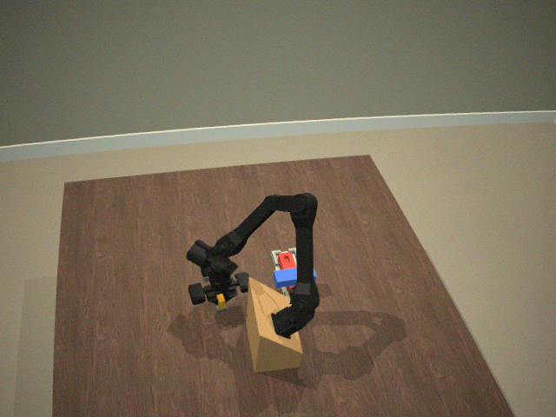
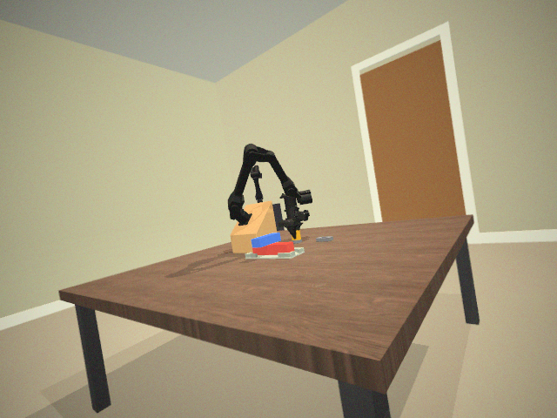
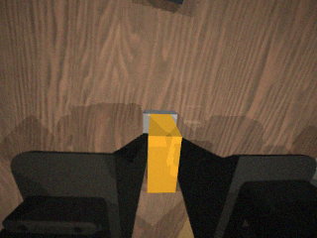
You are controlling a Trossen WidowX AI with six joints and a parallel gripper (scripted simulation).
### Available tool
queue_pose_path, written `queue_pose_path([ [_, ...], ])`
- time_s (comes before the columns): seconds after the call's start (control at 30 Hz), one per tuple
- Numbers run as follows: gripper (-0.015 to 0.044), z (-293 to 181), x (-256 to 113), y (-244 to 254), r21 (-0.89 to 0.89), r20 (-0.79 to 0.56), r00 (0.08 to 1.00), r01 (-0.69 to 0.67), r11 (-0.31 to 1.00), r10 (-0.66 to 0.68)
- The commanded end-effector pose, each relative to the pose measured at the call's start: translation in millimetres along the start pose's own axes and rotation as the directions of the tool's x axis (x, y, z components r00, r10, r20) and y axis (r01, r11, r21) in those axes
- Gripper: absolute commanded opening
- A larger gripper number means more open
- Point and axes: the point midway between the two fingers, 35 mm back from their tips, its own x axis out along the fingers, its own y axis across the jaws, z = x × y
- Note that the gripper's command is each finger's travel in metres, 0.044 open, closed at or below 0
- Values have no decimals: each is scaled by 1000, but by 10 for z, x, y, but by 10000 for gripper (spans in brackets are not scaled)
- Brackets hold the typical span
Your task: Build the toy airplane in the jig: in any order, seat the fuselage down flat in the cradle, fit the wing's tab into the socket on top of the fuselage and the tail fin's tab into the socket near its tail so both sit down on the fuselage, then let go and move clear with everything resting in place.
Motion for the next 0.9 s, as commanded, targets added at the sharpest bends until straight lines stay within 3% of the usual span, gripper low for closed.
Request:
queue_pose_path([
  [0.0, 53, 3, 2, -3, -4, 2, 1000, 2, 1000, -2],
  [0.17, 0, 3, 2, -3, -4, 2, 1000, 2, 1000, -2],
  [0.47, 0, 143, -158, 45, 18, 69, 998, -13, 1000, 11],
  [0.87, 0, 156, -455, 72, 10, 53, 998, -17, 1000, 16],
])
